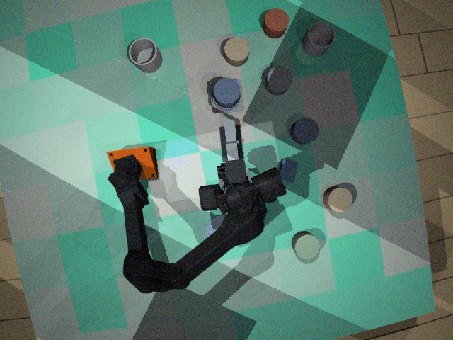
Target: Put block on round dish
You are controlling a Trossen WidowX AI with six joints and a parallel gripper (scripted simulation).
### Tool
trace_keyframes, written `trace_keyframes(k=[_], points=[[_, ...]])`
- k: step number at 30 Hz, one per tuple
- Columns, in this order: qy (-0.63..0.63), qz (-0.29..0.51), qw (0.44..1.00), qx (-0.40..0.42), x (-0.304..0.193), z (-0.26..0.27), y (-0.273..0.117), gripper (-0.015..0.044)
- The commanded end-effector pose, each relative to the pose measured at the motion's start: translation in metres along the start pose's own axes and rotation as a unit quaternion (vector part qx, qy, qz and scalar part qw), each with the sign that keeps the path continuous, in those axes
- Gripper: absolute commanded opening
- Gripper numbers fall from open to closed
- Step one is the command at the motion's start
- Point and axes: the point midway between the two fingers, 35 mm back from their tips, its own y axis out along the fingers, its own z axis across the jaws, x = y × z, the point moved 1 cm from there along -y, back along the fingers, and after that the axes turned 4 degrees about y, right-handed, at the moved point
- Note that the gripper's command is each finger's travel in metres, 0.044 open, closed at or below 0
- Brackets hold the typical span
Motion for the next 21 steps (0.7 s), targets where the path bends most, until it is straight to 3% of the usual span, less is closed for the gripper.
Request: trace_keyframes(k=[1, 21], points=[[0.005, -0.002, 1.0, -0.013, 0.0, -0.005, -0.011, 0.0], [-0.003, -0.006, 1.0, -0.023, 0.0, -0.005, -0.038, 0.0]])
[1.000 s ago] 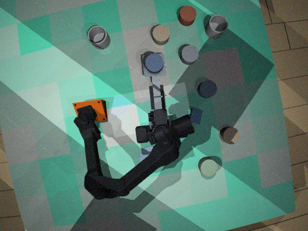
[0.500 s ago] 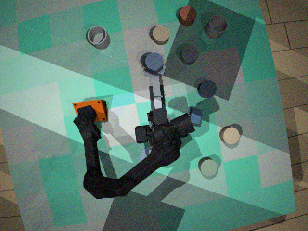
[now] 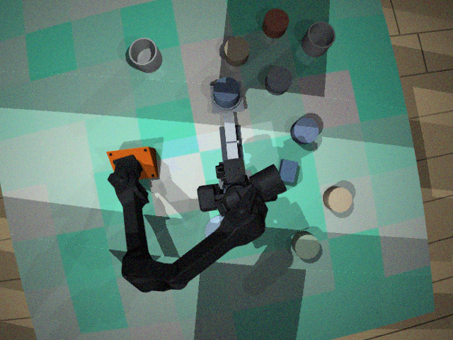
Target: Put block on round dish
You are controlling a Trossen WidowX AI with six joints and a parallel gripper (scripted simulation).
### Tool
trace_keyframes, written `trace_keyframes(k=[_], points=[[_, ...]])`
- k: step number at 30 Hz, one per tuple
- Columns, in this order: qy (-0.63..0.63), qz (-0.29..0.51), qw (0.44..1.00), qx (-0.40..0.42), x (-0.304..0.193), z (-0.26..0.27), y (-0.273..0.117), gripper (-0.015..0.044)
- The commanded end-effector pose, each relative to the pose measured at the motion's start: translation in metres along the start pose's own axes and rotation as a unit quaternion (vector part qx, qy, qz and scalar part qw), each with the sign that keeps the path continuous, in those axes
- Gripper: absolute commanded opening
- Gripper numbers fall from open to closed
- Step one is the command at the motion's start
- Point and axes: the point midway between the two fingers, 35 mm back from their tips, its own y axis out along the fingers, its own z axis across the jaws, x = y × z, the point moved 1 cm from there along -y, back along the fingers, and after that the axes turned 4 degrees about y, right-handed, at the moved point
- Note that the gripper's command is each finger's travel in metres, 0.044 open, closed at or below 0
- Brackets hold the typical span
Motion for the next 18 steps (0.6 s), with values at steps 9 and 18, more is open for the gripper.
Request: trace_keyframes(k=[9, 18], points=[[0.003, 0.002, 1.0, -0.02, -0.003, -0.004, -0.023, 0.0], [0.0, 0.001, 1.0, -0.024, -0.003, -0.003, -0.035, 0.0]])
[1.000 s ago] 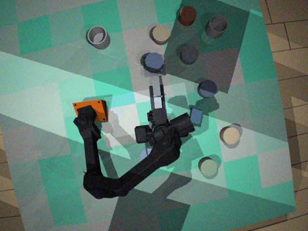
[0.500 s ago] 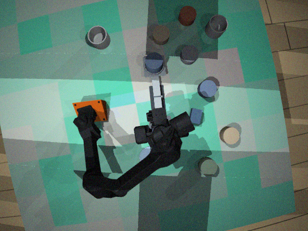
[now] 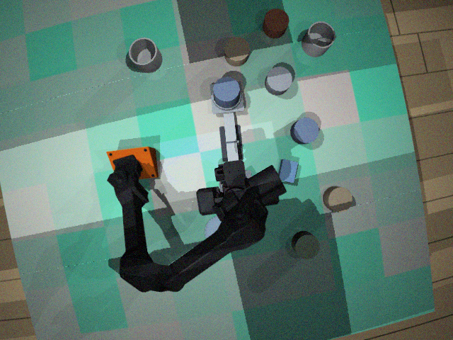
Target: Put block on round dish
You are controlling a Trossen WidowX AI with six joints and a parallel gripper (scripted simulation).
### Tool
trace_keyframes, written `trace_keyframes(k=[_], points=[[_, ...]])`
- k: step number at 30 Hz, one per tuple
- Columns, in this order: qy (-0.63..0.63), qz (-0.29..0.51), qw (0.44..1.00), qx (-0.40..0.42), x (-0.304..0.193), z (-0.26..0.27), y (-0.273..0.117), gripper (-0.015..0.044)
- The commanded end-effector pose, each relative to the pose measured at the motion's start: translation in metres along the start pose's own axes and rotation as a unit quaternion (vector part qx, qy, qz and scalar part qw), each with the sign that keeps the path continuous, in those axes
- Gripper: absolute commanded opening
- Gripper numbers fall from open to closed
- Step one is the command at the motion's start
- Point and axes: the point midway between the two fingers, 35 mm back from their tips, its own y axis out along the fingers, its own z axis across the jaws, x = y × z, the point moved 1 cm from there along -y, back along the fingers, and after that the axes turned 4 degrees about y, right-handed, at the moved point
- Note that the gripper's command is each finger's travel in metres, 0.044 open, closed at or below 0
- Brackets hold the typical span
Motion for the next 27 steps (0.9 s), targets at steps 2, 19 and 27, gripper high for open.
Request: trace_keyframes(k=[2, 19, 27], points=[[0.002, -0.005, 1.0, -0.01, 0.001, -0.002, -0.012, 0.0], [-0.005, -0.007, 1.0, -0.018, 0.0, 0.002, -0.034, 0.0], [-0.01, -0.004, 1.0, -0.012, -0.001, 0.004, -0.034, 0.0]])
